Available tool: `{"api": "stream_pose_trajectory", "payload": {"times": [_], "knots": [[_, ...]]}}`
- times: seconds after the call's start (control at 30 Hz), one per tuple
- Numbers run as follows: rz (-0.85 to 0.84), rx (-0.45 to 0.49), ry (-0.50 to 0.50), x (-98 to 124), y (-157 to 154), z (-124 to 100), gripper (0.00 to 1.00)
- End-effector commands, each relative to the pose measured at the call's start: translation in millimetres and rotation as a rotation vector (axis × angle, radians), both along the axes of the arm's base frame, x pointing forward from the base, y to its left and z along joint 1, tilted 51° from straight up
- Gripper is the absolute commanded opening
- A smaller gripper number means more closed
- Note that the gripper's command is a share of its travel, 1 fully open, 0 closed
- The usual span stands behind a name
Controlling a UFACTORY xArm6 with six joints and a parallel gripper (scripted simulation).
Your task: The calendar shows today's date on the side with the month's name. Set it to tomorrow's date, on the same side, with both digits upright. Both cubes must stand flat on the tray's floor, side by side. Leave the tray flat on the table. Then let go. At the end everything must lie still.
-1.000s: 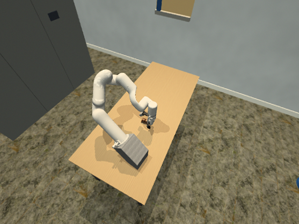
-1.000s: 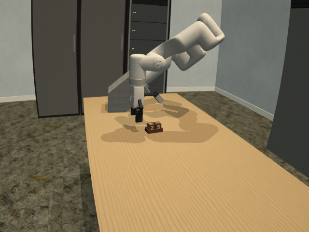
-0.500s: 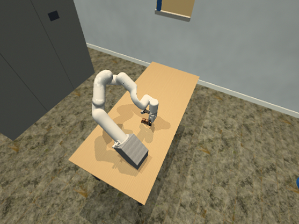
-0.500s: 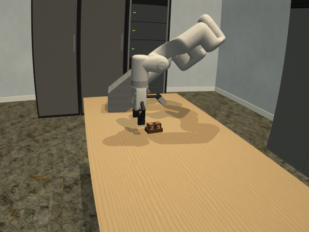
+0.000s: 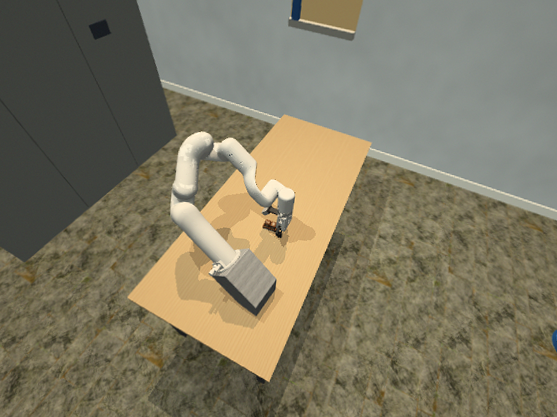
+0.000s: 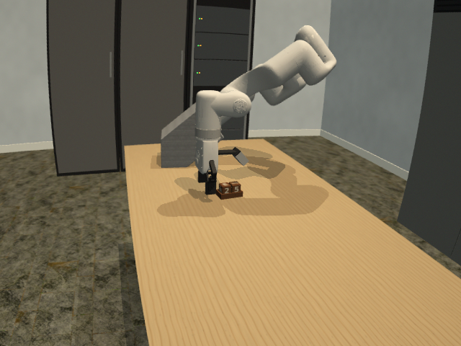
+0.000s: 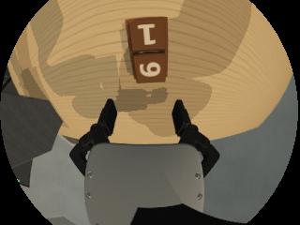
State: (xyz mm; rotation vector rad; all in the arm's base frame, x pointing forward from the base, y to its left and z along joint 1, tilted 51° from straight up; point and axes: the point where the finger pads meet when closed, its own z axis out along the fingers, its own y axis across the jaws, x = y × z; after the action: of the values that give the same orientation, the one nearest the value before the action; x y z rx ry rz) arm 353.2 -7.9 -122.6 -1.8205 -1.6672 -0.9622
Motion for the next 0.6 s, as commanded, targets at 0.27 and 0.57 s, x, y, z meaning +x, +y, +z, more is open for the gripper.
{"api": "stream_pose_trajectory", "payload": {"times": [0.27,0.57], "knots": [[-0.001,-0.001,-0.002,2.6,6.9,-6.4,1.00],[-0.001,-0.001,-0.002,2.6,6.9,-6.4,1.00]]}}
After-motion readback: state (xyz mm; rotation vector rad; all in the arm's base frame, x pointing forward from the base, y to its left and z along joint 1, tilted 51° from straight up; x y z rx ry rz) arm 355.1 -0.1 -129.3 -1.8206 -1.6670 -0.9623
